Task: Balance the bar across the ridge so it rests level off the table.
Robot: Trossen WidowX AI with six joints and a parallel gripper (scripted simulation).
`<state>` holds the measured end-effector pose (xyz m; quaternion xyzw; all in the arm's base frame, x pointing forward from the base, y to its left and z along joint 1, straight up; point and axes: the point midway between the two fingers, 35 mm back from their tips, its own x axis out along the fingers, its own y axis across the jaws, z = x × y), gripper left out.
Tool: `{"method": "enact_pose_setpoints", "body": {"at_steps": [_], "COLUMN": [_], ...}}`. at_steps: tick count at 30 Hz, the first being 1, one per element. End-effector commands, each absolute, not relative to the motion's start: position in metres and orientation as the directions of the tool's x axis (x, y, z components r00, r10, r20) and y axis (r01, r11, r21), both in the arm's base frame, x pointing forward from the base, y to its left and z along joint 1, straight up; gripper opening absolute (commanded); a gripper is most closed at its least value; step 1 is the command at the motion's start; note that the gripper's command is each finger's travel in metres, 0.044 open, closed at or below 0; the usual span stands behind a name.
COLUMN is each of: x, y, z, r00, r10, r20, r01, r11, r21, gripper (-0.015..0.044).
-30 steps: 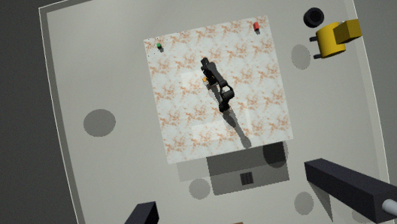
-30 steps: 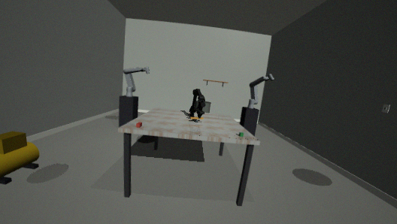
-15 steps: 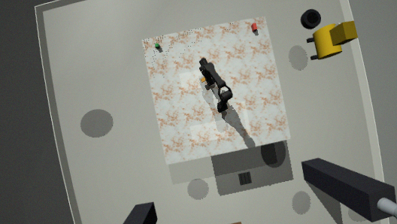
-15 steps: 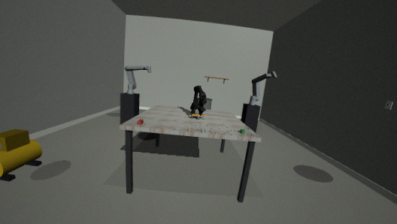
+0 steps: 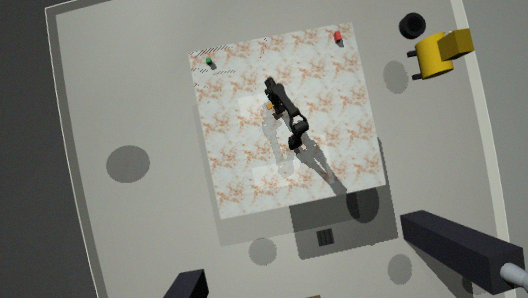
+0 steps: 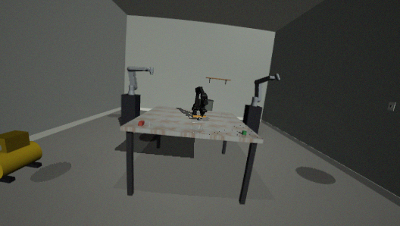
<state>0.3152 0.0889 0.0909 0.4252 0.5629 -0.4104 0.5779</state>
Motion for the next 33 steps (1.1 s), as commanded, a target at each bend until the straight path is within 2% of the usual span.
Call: {"method": "enact_pose_setpoints", "body": {"at_steps": [1, 6, 16, 20, 28, 33], "x": [0.315, 0.315, 0.315, 0.316, 0.313, 0.312], "y": [0.089, 0.089, 0.089, 0.089, 0.088, 0.088], "z": [0.091, 0.091, 0.091, 0.099, 0.189, 0.191], "r00": [0.03, 0.03, 0.03, 0.03, 0.03, 0.03], "r10": [0.004, 0.004, 0.004, 0.004, 0.004, 0.004], "r20": [-1.0, -1.0, -1.0, -1.0, -1.0, -1.0], "r01": [0.953, 0.953, 0.953, 0.953, 0.953, 0.953], "r11": [0.301, 0.301, 0.301, 0.301, 0.301, 0.301], "r21": [0.03, 0.03, 0.03, 0.03, 0.03, 0.03], "gripper": [0.0185, 0.0185, 0.044, 0.044, 0.044, 0.044]}}
